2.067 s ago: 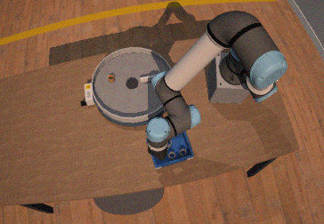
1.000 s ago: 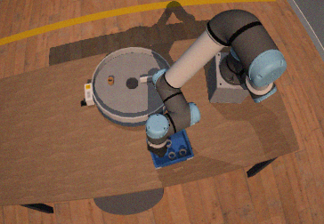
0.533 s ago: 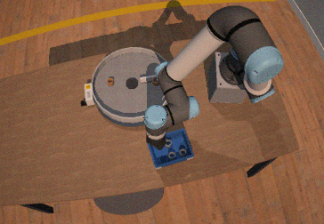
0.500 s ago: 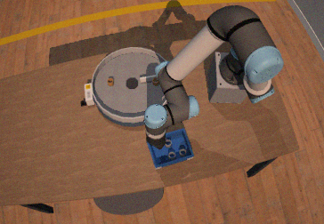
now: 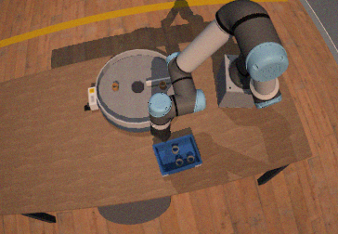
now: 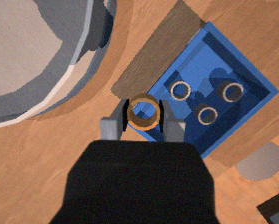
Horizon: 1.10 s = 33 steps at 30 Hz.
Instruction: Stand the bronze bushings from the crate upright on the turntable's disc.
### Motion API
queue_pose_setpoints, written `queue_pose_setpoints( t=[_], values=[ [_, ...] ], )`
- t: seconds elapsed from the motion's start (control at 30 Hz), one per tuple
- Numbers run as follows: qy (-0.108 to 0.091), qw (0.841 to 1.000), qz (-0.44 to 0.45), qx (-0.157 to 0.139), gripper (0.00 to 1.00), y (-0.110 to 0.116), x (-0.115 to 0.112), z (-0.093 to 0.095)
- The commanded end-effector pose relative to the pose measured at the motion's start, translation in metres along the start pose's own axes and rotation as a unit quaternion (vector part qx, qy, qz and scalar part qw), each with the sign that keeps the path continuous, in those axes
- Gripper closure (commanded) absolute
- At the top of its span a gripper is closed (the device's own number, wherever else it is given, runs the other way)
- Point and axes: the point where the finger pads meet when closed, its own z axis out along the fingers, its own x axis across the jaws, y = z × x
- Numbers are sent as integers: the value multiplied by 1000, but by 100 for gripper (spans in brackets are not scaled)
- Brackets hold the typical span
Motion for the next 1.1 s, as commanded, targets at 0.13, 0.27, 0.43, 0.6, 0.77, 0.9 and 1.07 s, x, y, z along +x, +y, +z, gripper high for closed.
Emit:
queue_pose_setpoints(
  t=[0.13, 0.27, 0.43, 0.6, 0.77, 0.9, 1.07],
  values=[
    [0, 1000, -4, -3, 100, -37, -34, -1],
    [1, 1000, -4, -2, 100, -55, -49, 0],
    [2, 1000, -4, -2, 100, -72, -64, 1],
    [2, 1000, -4, -2, 100, -90, -80, 1],
    [2, 1000, -4, -2, 100, -112, -100, 1],
    [2, 1000, -4, -2, 100, -129, -116, 1],
    [0, 1000, -4, -2, 100, -141, -130, 0]
  ],
)
